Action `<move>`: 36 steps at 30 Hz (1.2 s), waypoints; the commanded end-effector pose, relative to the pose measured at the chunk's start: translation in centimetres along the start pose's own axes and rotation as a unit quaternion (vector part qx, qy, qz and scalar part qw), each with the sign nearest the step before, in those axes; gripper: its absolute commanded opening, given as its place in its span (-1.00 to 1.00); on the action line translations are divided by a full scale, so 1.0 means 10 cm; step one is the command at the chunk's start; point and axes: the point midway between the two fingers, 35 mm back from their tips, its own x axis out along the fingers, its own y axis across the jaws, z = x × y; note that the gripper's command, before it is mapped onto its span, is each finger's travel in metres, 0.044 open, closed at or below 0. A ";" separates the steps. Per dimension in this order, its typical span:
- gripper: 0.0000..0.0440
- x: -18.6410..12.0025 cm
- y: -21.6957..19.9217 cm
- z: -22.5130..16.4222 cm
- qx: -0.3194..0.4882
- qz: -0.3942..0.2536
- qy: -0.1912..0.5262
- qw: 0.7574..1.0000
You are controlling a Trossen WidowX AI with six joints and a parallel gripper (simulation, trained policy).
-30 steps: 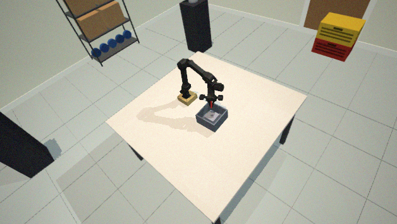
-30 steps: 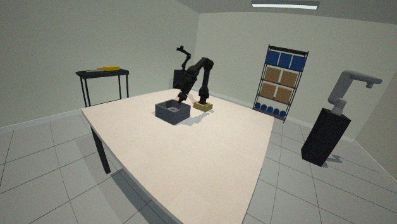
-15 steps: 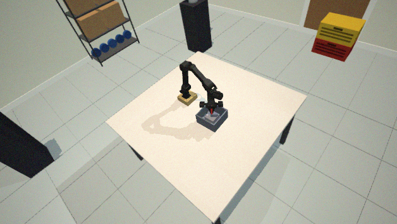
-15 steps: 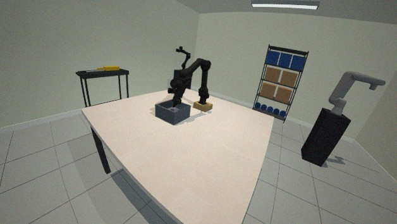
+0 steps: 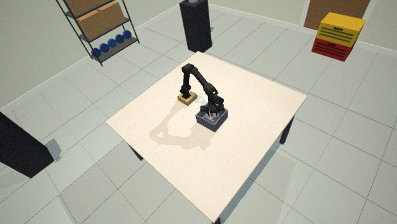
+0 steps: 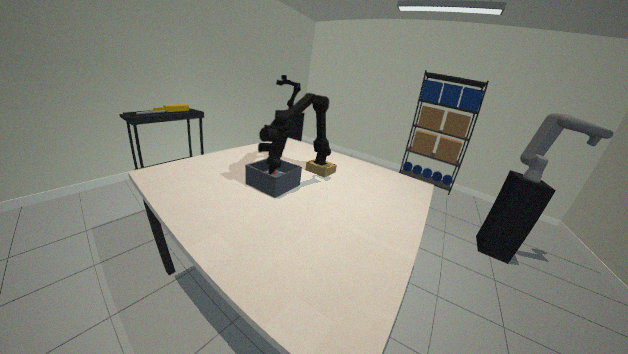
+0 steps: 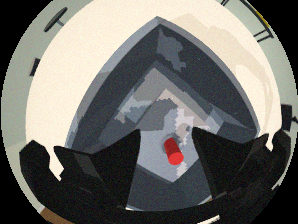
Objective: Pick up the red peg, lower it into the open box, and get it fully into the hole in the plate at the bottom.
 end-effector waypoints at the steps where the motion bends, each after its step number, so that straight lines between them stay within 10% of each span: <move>1: 0.55 -0.06 0.09 0.11 0.000 0.012 0.004 1.000; 5: 1.00 -0.11 0.20 0.24 0.000 0.026 0.014 1.000; 36: 1.00 -0.37 0.73 0.57 -0.009 0.102 0.013 0.995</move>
